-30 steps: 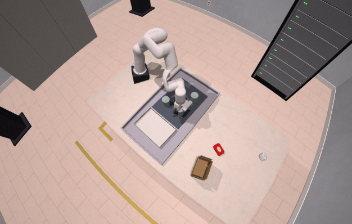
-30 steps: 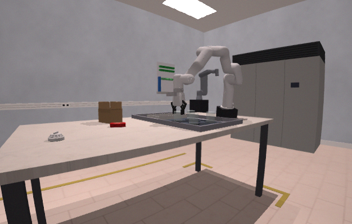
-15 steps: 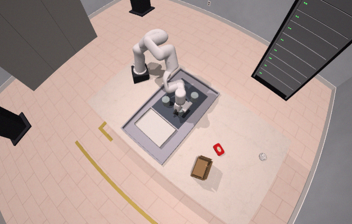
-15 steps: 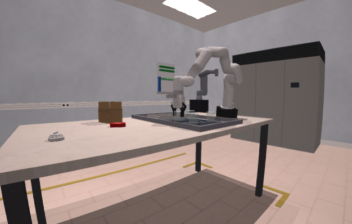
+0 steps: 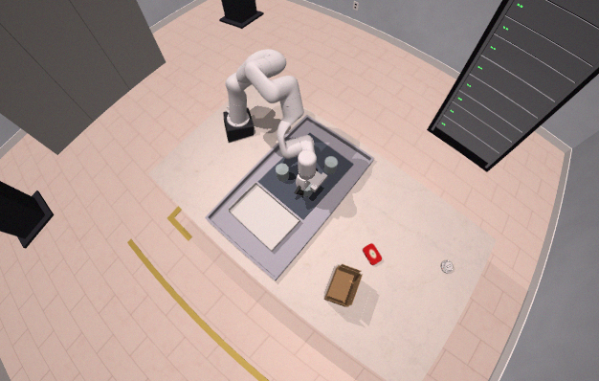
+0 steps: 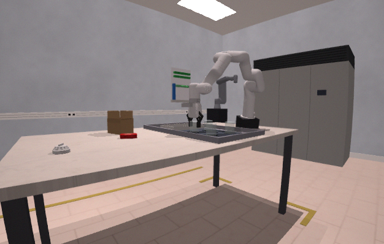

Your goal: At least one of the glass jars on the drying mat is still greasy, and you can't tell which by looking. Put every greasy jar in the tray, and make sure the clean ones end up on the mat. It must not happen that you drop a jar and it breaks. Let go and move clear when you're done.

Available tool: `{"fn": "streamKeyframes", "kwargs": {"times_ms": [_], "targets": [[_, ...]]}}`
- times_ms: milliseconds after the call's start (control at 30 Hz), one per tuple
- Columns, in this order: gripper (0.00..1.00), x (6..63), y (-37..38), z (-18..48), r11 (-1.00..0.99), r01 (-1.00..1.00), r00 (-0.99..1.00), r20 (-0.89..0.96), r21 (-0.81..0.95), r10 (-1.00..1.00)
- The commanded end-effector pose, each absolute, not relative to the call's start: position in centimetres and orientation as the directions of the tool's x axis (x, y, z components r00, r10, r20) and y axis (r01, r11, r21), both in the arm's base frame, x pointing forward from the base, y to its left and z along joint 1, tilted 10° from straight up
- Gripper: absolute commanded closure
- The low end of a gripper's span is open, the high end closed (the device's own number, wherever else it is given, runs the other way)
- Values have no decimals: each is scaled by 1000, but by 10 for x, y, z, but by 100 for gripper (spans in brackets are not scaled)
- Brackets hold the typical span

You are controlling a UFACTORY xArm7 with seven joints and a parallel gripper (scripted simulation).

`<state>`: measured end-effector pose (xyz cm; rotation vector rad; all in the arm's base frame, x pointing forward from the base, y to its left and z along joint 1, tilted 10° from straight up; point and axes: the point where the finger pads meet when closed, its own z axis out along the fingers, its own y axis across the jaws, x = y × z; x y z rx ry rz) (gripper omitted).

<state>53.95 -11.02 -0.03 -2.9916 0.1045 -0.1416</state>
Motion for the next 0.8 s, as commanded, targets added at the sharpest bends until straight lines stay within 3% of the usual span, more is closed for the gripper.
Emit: {"fn": "streamKeyframes", "kwargs": {"times_ms": [0, 767], "targets": [[12, 541, -111, 2, -987, -63, 993, 94, -146, -77], [15, 541, -111, 2, -987, -63, 993, 94, -146, -77]]}}
